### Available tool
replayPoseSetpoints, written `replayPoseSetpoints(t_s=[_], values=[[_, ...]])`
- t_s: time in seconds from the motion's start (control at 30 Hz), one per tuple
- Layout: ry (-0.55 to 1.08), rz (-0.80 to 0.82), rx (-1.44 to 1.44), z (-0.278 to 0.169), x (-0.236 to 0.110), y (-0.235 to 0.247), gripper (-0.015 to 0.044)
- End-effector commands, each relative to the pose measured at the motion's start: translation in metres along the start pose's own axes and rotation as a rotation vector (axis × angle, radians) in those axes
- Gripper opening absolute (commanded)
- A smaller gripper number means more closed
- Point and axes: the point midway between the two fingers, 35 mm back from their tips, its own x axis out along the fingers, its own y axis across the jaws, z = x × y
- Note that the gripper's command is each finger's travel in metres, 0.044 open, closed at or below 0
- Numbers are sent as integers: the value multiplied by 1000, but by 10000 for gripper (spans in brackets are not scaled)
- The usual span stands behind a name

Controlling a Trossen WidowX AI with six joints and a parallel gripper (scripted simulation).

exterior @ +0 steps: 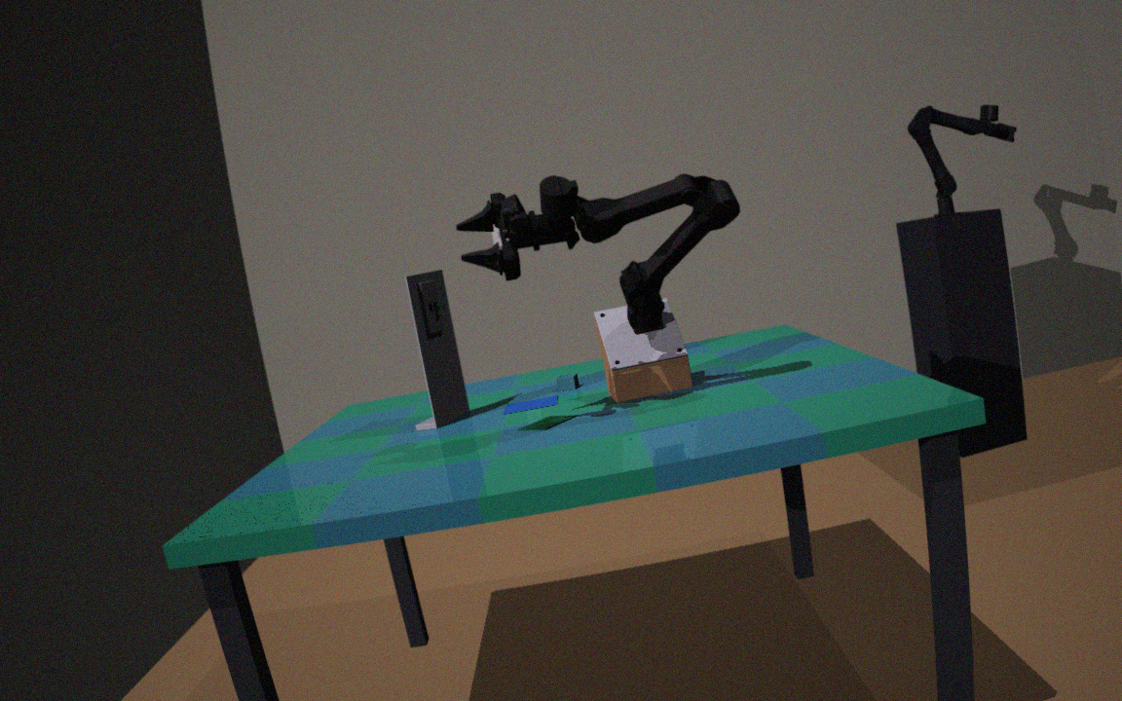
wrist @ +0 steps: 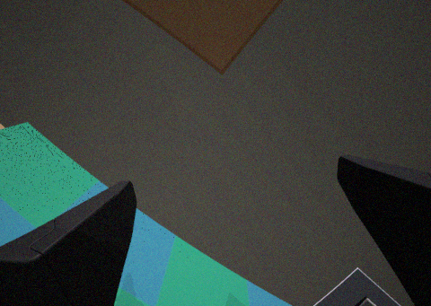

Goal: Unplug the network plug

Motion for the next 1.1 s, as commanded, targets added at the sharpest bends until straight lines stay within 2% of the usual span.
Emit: replayPoseSetpoints(t_s=[0.0, 0.27, 0.3, 0.67, 1.07], values=[[2, -2, -4, -1, 1, 0, 374], [121, -97, -167, -61, 18, -23, 164], [139, -109, -189, -69, 20, -26, 156], [356, -221, -433, -160, 16, -64, 156], [617, -264, -704, -245, -18, -95, 156]])
